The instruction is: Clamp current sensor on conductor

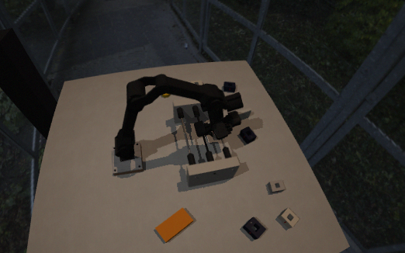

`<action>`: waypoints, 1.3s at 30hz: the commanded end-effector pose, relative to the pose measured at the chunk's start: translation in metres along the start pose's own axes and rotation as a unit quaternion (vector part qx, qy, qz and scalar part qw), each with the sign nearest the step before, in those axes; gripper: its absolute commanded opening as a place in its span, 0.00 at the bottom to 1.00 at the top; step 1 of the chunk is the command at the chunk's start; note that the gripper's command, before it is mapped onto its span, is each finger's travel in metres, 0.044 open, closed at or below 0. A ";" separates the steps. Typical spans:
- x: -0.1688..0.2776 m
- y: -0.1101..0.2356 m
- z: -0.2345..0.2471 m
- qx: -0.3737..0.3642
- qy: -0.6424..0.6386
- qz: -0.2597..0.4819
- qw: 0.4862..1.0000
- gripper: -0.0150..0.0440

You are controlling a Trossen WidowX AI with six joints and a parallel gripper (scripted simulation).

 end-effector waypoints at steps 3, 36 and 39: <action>0.000 0.000 0.000 0.000 0.000 0.000 1.000 0.53; 0.000 0.001 0.002 0.017 0.000 -0.001 1.000 0.25; 0.000 0.000 0.002 0.017 0.000 -0.001 1.000 0.25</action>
Point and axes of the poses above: the point midway between the two fingers, 35 mm back from their tips, its own y axis back along the fingers, its own z axis across the jaws, x = y × z, the point moved 6 cm from there along y, back along the fingers, and after that the axes turned 2 degrees about -y, right-handed, at the moved point
